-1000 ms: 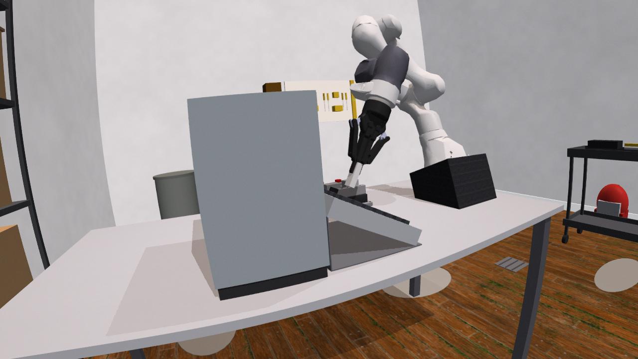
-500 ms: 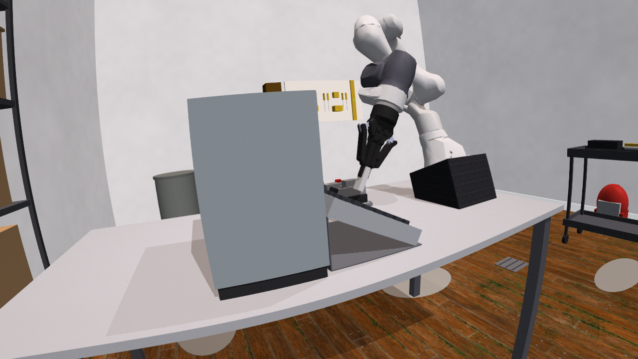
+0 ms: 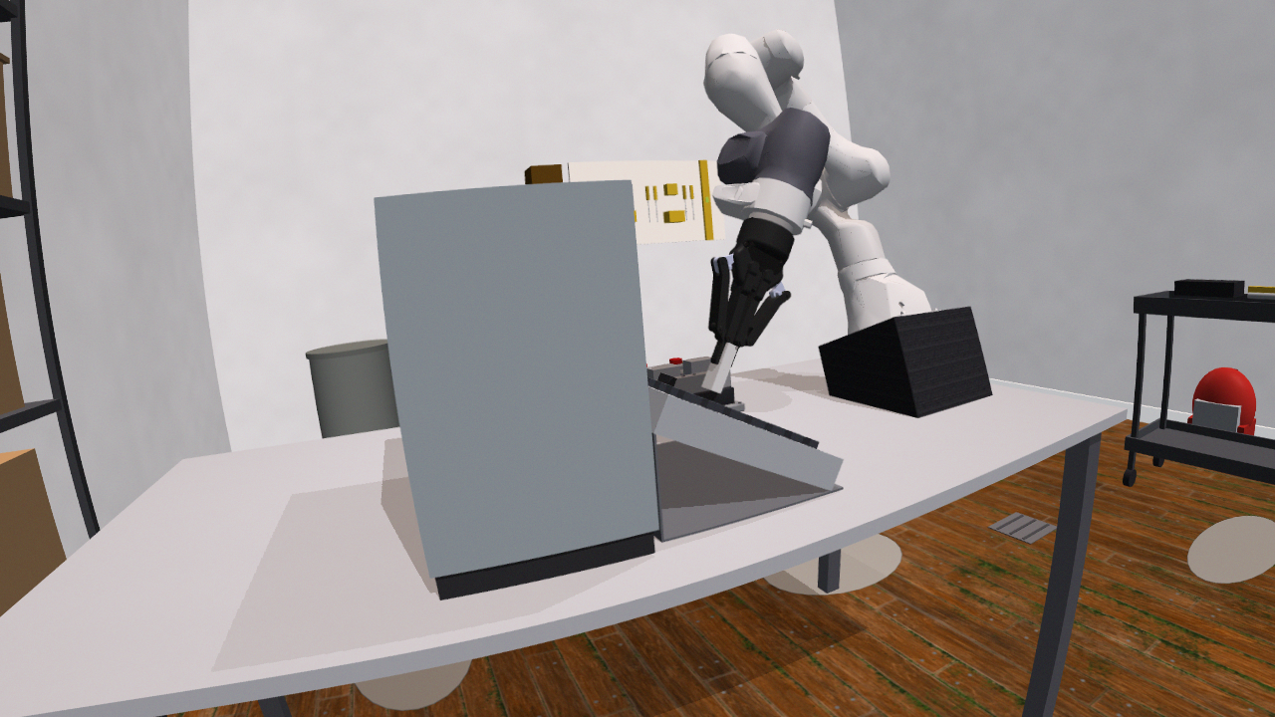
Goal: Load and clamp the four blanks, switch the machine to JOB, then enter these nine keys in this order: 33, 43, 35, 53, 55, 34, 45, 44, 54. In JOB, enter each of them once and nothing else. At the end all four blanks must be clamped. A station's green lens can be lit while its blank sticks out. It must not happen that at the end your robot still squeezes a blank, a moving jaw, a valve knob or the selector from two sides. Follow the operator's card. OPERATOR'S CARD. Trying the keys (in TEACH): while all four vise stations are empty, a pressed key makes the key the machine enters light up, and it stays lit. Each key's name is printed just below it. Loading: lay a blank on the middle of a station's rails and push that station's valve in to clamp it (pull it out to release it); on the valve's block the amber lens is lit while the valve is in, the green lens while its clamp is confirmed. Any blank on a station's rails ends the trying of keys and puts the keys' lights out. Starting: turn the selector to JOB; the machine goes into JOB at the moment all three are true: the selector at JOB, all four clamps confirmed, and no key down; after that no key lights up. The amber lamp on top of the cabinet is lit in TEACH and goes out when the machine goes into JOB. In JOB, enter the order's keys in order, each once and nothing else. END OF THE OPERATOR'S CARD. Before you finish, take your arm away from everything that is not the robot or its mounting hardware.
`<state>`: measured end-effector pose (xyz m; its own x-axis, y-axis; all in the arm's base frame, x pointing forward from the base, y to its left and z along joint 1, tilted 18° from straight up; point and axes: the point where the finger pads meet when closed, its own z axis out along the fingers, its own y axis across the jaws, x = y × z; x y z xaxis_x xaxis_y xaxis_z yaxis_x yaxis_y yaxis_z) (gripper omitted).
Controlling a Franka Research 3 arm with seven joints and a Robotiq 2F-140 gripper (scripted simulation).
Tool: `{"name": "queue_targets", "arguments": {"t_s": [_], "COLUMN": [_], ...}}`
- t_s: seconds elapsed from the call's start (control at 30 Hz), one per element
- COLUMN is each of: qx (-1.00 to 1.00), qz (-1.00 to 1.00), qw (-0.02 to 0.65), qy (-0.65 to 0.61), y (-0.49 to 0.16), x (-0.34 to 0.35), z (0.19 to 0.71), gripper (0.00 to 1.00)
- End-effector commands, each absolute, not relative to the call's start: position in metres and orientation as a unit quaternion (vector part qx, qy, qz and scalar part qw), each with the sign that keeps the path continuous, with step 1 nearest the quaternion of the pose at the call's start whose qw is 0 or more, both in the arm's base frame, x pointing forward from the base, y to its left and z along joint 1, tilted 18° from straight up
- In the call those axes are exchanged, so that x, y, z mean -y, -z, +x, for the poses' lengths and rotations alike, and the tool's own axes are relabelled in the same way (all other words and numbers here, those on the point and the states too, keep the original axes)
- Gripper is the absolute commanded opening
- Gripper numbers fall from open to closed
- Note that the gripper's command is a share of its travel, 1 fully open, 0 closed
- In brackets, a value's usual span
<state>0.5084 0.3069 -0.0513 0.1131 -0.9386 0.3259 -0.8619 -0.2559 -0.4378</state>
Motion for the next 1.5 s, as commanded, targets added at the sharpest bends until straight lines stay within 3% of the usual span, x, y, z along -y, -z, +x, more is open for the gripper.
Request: {"name": "queue_targets", "arguments": {"t_s": [0.0,1.47], "qx": [-0.61,-0.61], "qz": [-0.74,-0.74], "qw": [0.073,0.073], "qy": [0.274,0.274], "y": [0.055,0.0615], "x": [-0.3069,-0.3052], "z": [0.5112,0.5151], "gripper": [0.0,0.0]}}
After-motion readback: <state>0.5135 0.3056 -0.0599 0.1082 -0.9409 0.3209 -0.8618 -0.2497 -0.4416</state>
